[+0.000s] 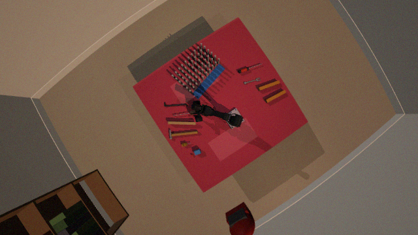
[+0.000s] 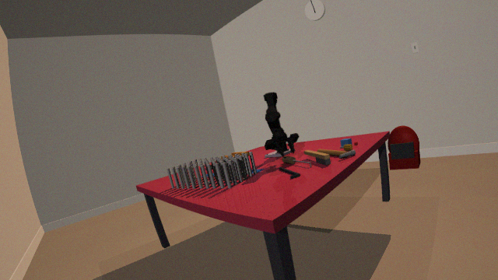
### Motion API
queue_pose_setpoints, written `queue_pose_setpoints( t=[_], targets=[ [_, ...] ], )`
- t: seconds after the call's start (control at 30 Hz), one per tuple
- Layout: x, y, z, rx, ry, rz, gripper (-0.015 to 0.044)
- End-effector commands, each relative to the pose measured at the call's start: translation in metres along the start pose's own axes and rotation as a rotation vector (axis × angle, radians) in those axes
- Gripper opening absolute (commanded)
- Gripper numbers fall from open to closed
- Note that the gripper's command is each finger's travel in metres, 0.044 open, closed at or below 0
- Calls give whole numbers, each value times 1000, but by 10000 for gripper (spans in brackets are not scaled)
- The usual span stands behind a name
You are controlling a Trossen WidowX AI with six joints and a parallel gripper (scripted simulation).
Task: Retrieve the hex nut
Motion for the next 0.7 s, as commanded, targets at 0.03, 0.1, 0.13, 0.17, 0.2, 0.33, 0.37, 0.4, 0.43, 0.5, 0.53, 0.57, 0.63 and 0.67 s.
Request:
queue_pose_setpoints(
  t=[0.03,0.1,0.13,0.17,0.2,0.33,0.37,0.4,0.43,0.5,0.53,0.57,0.63,0.67],
  targets=[
    [-3,-9,8,-8,-1,-4,280],
    [-3,-11,10,-8,-1,-3,280],
    [-3,-12,11,-8,-1,-3,280],
    [-4,-14,12,-8,-1,-3,280],
    [-4,-15,13,-8,-1,-3,280],
    [-5,-20,16,-8,-1,-3,280],
    [-5,-21,17,-8,-1,-3,280],
    [-5,-22,18,-8,-1,-3,280],
    [-6,-23,19,-8,-1,-3,280],
    [-6,-26,21,-8,-1,-3,280],
    [-7,-27,22,-8,-2,-3,280],
    [-7,-28,23,-8,-2,-3,280],
    [-7,-29,25,-8,-2,-3,280],
    [-8,-30,25,-8,-2,-3,280]
  ],
)
Point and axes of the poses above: the point midway between the two fingers, 35 mm back from their tips, its own y axis back along the fingers, its own x axis across the jaws, z = x × y, the point moved 1 cm from there along y, back along the fingers, and after that the axes turned 15 degrees about y, right-handed, at the moved point
